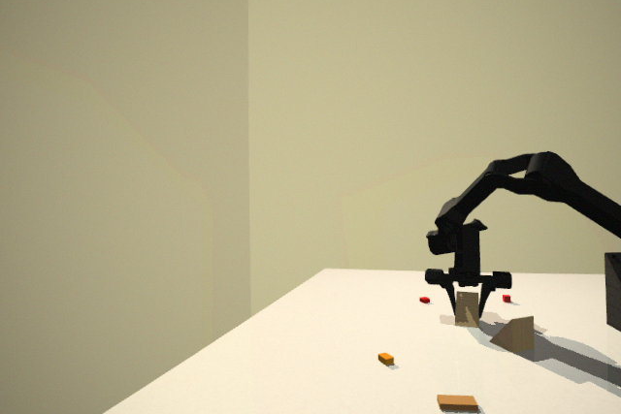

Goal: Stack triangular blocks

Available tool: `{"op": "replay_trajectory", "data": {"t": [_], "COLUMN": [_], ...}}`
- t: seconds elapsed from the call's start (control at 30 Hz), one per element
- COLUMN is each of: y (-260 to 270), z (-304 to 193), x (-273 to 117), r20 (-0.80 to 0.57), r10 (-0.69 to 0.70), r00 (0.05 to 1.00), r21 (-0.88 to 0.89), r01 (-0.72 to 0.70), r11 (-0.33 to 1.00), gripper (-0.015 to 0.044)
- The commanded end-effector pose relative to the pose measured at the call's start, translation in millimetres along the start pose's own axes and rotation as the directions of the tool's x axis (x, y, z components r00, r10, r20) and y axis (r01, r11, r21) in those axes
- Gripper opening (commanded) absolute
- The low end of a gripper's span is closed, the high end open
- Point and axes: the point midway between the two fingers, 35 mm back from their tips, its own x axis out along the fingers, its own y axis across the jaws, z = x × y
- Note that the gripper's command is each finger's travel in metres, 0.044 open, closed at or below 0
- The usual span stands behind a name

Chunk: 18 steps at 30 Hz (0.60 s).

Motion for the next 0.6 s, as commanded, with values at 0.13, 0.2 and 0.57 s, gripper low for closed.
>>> {"op": "replay_trajectory", "data": {"t": [0.13, 0.2, 0.57], "y": [-1, -1, 0], "z": [-13, -16, -35], "x": [-4, -5, -6], "r20": [0.176, 0.227, 0.488], "r10": [-0.004, -0.004, -0.006], "r00": [0.984, 0.974, 0.873], "r21": [0.003, 0.003, 0.004], "r01": [0.003, 0.004, 0.005], "r11": [1.0, 1.0, 1.0], "gripper": [0.0, 0.0, 0.0]}}
